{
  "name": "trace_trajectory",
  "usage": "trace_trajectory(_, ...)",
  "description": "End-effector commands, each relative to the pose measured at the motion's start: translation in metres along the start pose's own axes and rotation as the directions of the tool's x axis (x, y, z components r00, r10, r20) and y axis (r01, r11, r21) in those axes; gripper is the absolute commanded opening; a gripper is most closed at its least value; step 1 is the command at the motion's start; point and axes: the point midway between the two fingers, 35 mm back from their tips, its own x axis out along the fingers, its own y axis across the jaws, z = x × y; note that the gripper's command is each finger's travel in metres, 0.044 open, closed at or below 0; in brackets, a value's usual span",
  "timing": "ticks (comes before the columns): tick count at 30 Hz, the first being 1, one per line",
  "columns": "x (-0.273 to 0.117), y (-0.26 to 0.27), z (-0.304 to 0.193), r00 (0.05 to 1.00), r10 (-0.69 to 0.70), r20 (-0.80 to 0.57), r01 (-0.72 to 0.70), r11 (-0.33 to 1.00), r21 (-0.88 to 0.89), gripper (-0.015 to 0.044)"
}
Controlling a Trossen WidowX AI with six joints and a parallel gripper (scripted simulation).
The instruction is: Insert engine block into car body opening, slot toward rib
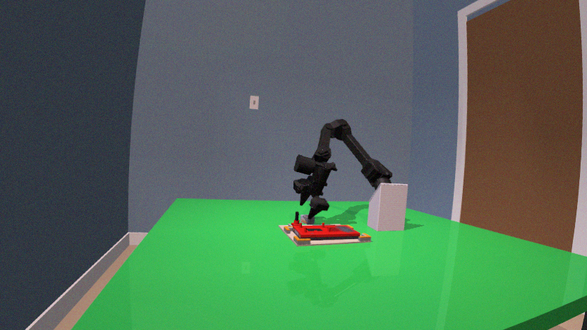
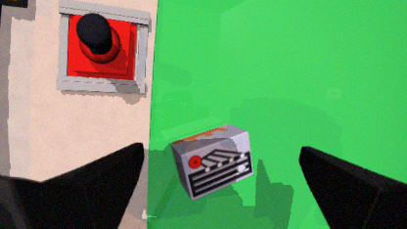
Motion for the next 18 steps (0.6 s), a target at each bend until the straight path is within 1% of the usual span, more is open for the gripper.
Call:
trace_trajectory(1, -0.0023, -0.0030, 0.0043, 0.999, 0.033, -0.001, -0.033, 0.992, -0.123, 0.0440)
trace_trajectory(9, -0.0061, -0.0070, 0.0055, 0.995, 0.094, -0.016, -0.093, 0.920, -0.381, 0.0440)
trace_trajectory(18, -0.0115, -0.0123, 0.0053, 0.986, 0.162, -0.037, -0.149, 0.758, -0.635, 0.0440)
